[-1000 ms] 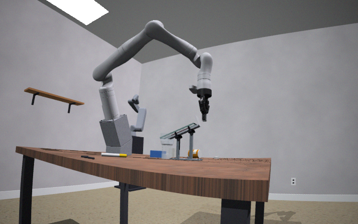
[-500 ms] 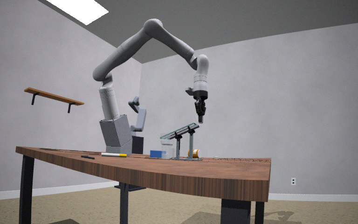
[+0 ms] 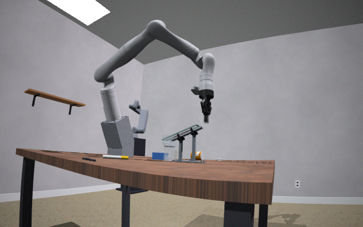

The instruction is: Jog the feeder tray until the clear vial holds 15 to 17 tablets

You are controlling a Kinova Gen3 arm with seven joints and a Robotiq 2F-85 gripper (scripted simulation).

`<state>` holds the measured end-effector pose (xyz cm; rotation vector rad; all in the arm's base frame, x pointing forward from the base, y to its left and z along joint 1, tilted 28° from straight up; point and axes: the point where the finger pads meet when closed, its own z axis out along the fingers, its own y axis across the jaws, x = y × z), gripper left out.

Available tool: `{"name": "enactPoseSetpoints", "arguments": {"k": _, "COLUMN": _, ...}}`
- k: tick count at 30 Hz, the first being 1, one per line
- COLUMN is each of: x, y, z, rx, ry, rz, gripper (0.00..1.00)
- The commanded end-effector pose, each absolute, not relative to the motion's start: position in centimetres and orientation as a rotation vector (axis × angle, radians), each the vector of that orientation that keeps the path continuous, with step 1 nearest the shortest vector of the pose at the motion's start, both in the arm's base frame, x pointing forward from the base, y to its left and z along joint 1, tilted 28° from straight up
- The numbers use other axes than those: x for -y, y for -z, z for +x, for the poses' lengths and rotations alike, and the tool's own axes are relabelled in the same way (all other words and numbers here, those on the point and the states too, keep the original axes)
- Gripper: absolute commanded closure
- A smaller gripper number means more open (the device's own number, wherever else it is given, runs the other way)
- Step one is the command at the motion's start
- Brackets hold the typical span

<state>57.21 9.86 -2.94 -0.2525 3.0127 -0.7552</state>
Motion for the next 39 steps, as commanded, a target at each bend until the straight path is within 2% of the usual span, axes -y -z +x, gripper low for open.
{"name": "enactPoseSetpoints", "arguments": {"k": 1, "x": -10.1, "y": 3.0, "z": 57.6, "rx": -3.011, "ry": 0.751, "rz": -0.249, "gripper": 1.00}}
{"name": "enactPoseSetpoints", "arguments": {"k": 26, "x": -9.3, "y": 3.8, "z": 55.3, "rx": -3.011, "ry": 0.751, "rz": -0.249, "gripper": 1.00}}
{"name": "enactPoseSetpoints", "arguments": {"k": 39, "x": -10.0, "y": 3.1, "z": 57.1, "rx": -3.011, "ry": 0.751, "rz": -0.249, "gripper": 1.00}}
